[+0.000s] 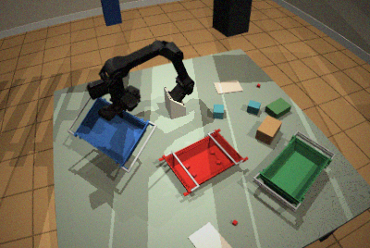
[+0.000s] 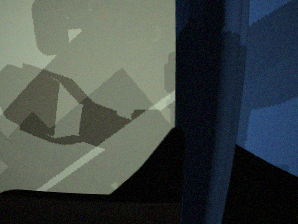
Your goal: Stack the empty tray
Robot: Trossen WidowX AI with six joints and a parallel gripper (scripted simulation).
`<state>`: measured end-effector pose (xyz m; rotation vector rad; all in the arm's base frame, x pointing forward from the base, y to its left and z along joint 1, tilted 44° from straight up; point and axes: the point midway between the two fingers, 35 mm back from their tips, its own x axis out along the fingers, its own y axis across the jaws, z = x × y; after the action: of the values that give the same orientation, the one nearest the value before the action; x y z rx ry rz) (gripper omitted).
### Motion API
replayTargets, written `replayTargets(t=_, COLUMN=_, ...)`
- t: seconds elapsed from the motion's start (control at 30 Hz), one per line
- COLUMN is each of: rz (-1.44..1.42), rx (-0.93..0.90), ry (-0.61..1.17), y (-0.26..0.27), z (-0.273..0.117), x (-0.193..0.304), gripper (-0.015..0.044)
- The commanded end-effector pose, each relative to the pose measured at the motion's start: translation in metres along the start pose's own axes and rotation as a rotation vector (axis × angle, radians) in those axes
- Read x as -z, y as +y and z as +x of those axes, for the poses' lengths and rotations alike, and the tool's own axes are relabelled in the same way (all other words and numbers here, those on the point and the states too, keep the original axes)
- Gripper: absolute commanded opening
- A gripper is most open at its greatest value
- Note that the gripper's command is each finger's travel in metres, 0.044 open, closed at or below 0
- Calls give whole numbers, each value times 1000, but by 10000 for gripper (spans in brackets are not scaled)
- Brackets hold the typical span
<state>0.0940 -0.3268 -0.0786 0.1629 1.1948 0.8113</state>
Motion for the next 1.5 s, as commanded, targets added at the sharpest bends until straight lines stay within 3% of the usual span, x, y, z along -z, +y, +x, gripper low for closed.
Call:
replayTargets(t=0.0, rz=-66, rx=33, ry=3, y=-1, z=-11, x=-19, gripper=0)
replayTargets(t=1.47, rz=-808, rx=34, ry=-12, y=56, z=-10, x=-223, gripper=0)
